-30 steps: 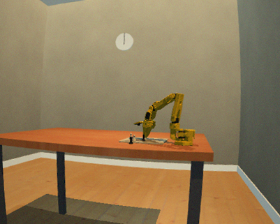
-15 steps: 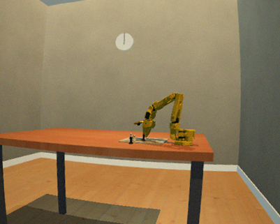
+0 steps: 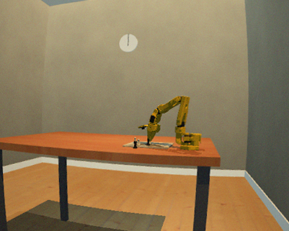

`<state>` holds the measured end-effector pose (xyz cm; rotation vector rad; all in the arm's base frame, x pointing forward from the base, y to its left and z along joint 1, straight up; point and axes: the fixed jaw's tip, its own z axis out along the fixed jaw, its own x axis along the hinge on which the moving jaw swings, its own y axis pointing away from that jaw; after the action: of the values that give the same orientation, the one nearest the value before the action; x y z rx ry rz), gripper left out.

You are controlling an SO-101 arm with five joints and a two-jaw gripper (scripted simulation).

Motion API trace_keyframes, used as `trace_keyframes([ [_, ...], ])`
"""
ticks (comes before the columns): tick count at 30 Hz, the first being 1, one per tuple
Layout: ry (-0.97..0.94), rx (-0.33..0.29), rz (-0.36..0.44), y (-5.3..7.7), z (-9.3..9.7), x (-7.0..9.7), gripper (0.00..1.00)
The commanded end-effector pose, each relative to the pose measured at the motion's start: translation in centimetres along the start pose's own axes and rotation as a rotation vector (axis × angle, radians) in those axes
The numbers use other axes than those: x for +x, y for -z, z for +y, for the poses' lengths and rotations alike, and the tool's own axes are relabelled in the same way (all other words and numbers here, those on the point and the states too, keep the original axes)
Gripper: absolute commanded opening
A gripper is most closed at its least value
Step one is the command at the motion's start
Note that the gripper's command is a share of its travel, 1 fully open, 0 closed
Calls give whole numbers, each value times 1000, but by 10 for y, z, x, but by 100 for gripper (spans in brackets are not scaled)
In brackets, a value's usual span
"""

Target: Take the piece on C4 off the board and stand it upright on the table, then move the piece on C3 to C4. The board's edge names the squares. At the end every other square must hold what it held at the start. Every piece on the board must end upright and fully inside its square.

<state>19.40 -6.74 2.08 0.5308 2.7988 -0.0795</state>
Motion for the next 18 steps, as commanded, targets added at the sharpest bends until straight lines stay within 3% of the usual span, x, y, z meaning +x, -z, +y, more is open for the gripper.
trace_keyframes([
  [1, 3, 1, 13, -1, -1, 1, 2],
  [18, 3, 1, 13, -1, -1, 1, 0],
])
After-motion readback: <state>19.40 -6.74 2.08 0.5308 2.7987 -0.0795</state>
